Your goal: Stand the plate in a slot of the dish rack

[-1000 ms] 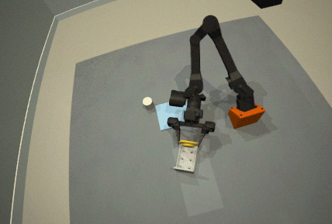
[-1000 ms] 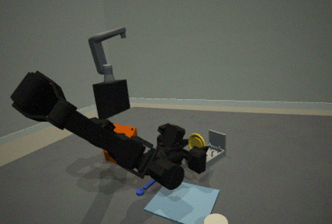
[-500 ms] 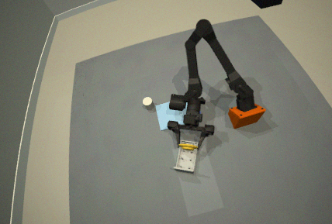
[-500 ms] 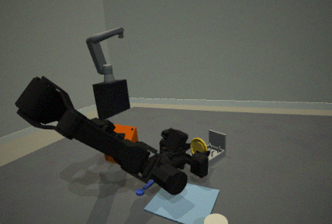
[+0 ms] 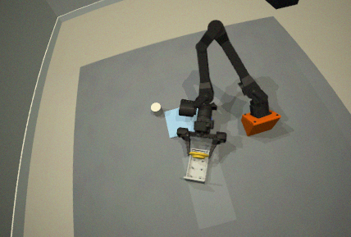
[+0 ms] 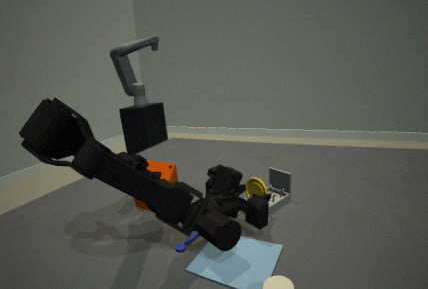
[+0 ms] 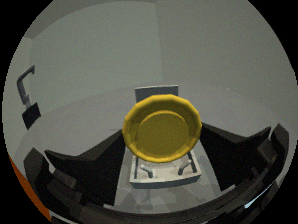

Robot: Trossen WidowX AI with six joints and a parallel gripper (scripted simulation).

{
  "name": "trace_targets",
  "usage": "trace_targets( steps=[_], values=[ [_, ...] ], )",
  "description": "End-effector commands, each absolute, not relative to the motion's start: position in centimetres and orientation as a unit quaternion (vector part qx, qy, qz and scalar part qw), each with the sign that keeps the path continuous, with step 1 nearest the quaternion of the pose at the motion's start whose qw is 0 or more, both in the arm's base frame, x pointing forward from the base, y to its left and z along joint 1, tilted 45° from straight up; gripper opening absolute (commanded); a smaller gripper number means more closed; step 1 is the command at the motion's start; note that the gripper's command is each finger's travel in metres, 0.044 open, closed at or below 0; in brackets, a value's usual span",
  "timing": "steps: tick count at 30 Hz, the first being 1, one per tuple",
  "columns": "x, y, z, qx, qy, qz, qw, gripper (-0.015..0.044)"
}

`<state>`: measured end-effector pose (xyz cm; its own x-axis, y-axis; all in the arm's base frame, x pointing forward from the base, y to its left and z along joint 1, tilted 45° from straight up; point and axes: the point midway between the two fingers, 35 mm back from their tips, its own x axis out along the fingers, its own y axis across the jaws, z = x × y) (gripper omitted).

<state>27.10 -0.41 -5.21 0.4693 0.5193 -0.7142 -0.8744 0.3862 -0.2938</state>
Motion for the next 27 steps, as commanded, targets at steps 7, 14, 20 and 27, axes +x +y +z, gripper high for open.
trace_targets(
  steps=[7,14,20,27],
  values=[
    [27.1,-0.4,-5.2,-0.335,0.265,0.442,0.789,0.0368],
    [27.1,-0.4,-5.2,-0.335,0.265,0.442,0.789,0.0400],
    [28.2,2.6,-2.1,-0.338,0.269,0.442,0.786,0.0400],
    [28.9,7.8,3.1,-0.332,0.259,0.438,0.794,0.0400]
  ],
)
